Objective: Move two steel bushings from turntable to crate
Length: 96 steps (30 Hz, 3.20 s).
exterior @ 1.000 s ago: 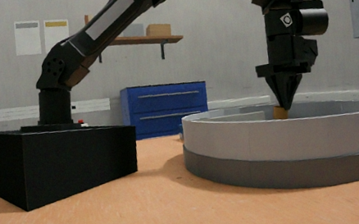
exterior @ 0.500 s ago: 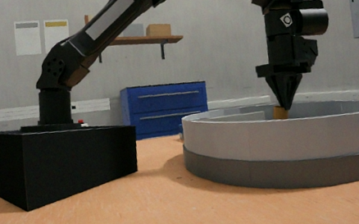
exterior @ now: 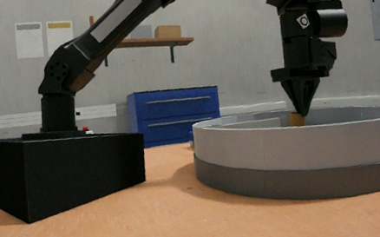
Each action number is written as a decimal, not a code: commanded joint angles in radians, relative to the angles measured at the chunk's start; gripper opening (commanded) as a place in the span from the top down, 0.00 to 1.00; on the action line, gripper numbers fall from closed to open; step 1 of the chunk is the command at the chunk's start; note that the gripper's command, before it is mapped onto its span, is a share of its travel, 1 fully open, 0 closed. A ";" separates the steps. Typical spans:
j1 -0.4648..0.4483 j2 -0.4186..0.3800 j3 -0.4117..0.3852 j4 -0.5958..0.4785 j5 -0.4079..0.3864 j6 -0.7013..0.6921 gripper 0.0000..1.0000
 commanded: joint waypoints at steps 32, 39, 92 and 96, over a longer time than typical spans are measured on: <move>-0.004 -0.035 -0.032 0.043 -0.001 0.003 1.00; -0.004 -0.035 -0.032 0.043 -0.001 0.003 1.00; 0.005 -0.006 -0.015 0.050 -0.001 0.008 1.00; 0.005 -0.006 -0.015 0.050 -0.001 0.008 1.00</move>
